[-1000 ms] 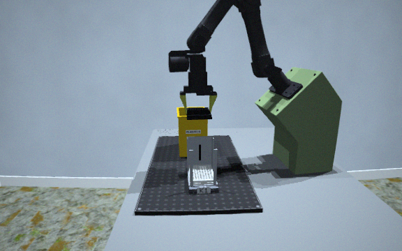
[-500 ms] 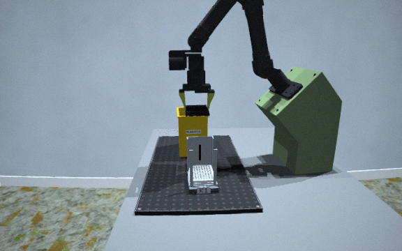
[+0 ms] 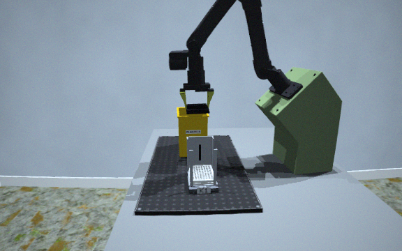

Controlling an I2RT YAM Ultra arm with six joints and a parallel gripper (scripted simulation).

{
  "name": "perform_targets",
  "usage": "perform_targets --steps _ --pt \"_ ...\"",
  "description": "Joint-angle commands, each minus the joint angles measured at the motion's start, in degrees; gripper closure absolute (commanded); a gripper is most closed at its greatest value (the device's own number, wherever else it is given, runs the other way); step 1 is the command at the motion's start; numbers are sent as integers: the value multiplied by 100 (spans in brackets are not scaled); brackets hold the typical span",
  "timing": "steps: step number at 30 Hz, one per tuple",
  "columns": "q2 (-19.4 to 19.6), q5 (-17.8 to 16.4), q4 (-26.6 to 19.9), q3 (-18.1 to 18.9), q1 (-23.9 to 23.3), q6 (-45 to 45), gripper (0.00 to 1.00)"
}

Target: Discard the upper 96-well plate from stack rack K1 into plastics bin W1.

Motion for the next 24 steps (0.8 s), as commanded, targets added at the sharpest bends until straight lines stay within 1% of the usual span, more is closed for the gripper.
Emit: perform_targets --steps 1,4,6,8,21,24 --pt "17 -279 -10 159 -283 -367 100" --pt "112 -459 -24 217 -557 -580 100" --pt "112 -459 -24 217 -557 -580 100" --pt "181 -574 -35 260 -735 -720 100" --pt "735 -1225 -133 627 -1771 -1571 100" --pt "783 -1266 -141 660 -1840 -1631 100"
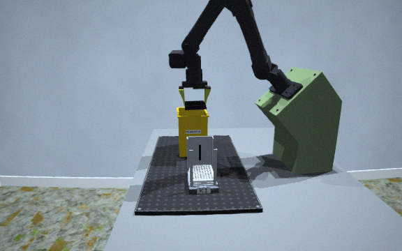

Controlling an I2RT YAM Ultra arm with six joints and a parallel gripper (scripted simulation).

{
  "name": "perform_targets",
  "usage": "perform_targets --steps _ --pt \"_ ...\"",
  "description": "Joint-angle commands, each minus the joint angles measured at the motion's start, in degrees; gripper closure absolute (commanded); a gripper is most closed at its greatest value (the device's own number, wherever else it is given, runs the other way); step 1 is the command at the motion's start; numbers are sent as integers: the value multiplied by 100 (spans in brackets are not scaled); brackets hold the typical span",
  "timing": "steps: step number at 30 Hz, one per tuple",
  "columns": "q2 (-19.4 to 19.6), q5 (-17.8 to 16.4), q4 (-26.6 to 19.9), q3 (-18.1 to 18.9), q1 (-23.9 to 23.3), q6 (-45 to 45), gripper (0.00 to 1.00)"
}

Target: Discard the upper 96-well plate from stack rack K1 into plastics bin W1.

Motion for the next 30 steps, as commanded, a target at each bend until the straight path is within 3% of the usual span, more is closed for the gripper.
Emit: perform_targets --steps 1,14,30 --pt "50 -152 -21 184 -183 -242 100" --pt "745 -618 -180 722 -989 -968 100" --pt "975 -710 -252 948 -1156 -1126 100"
